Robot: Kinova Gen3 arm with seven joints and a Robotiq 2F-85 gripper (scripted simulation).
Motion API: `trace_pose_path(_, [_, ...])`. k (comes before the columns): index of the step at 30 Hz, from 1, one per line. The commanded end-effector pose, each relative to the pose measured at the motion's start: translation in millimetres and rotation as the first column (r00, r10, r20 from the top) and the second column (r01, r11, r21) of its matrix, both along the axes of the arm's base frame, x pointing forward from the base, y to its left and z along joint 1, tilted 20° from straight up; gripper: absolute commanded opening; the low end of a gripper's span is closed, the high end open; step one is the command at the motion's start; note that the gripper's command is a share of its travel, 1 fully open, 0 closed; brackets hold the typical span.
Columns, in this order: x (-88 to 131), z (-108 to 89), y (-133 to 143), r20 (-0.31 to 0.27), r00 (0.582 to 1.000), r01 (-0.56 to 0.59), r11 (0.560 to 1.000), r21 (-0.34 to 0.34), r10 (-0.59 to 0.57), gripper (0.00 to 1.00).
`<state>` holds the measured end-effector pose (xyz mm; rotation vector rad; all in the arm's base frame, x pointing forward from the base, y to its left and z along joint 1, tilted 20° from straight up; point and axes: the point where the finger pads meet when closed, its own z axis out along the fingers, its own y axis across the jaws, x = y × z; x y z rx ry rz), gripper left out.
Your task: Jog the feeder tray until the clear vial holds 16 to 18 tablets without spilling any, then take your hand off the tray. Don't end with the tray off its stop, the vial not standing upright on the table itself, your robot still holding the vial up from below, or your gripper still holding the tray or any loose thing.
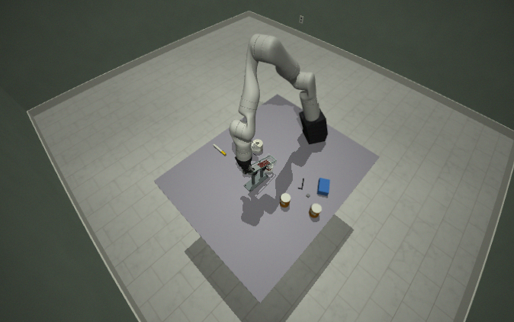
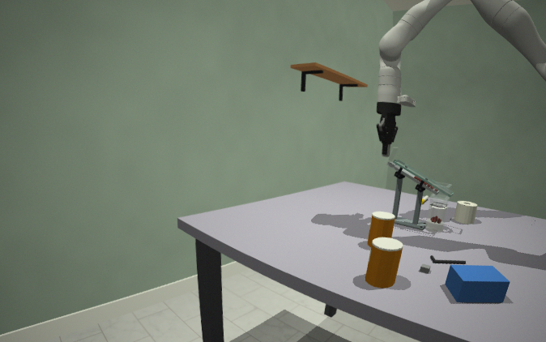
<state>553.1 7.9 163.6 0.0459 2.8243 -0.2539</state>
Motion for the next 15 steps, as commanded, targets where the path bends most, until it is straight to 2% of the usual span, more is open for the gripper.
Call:
trace_pose_path(1, [10.0,5.9,-0.5,-0.010,1.000,0.004,1.000,0.002,-0.004,0.00])
trace_pose_path(15, [8.8,6.2,-0.3,-0.007,1.000,0.003,1.000,0.003,-0.003,0.00])
